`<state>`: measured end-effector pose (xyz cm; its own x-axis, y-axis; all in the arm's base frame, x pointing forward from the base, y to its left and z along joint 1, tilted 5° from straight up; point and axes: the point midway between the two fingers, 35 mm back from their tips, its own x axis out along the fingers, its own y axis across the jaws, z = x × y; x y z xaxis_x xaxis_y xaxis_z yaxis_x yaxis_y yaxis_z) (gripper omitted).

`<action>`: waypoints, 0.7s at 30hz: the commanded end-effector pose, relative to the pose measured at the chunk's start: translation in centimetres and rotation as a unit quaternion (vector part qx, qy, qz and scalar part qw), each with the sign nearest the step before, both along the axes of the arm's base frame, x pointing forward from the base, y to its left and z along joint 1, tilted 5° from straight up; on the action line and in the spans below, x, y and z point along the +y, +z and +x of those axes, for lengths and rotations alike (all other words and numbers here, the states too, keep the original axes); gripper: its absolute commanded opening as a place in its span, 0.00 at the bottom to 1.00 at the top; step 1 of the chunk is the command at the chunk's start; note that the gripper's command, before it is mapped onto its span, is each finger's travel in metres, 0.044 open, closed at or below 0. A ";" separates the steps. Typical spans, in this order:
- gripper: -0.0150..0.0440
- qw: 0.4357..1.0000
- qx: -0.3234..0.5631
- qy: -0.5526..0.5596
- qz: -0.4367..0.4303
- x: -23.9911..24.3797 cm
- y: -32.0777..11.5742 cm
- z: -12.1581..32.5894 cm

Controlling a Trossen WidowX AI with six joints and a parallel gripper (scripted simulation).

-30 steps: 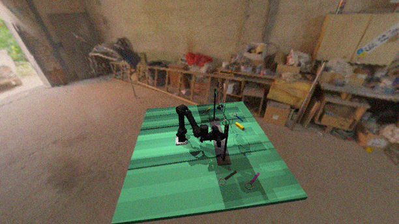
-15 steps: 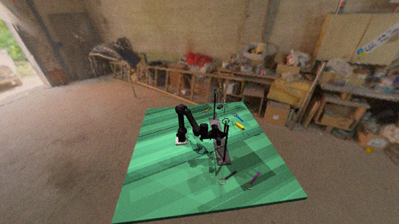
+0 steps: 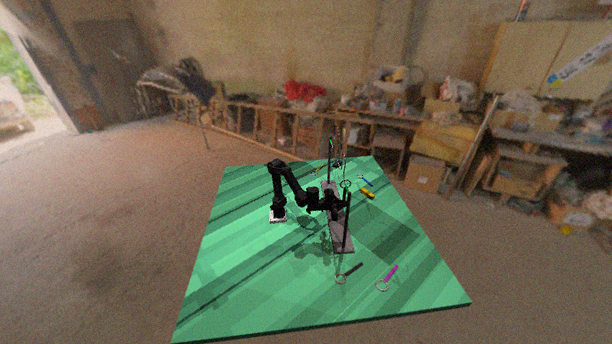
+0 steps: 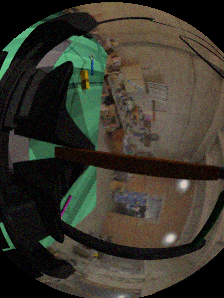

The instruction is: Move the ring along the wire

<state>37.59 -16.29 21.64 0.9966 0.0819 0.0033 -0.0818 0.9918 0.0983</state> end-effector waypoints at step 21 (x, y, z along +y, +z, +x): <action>0.00 0.986 0.017 -0.001 0.168 6.5 1.4 -0.7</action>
